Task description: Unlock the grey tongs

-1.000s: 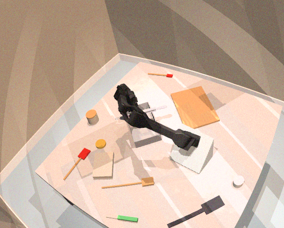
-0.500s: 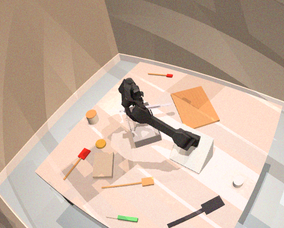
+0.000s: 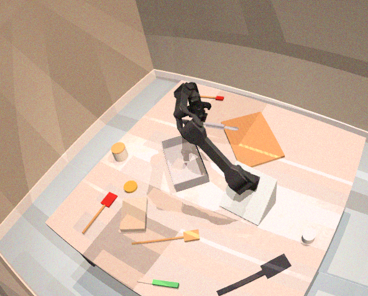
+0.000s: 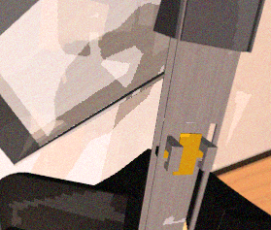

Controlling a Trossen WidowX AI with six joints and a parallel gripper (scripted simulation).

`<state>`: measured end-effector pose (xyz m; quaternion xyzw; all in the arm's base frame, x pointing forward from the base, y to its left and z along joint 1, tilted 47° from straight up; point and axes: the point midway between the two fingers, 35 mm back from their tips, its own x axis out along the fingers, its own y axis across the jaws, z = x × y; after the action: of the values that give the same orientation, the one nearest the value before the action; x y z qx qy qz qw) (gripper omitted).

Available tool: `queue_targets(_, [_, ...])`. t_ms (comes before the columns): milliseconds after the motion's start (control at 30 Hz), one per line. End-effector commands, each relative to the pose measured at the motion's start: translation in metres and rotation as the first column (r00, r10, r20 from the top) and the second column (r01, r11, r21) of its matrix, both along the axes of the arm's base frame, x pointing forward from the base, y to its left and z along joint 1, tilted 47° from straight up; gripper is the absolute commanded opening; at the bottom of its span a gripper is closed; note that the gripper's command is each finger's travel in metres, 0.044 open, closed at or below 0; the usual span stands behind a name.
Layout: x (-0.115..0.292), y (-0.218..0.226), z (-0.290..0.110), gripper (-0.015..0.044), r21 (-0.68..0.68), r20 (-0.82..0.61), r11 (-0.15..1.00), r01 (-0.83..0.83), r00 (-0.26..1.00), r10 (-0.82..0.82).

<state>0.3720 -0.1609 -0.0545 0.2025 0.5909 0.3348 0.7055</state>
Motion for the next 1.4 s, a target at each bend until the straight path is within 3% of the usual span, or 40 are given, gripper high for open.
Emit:
queue_targets(0, [-0.019, -0.032, -0.018, -0.0150, 0.008, -0.099, 0.995, 0.098, 0.990, -0.097])
queue_targets(300, [-0.031, -0.045, -0.028, -0.0150, 0.009, -0.151, 0.989, 0.149, 0.978, -0.146])
queue_targets(500, [-0.058, -0.070, -0.051, -0.0150, -0.013, -0.261, 0.966, 0.260, 0.931, -0.254])
queue_targets(1067, [-0.172, -0.128, -0.125, -0.0150, -0.145, -0.588, 0.804, 0.577, 0.603, -0.539])
queue_targets(1367, [-0.177, -0.129, -0.127, -0.0150, -0.151, -0.598, 0.796, 0.586, 0.587, -0.546])
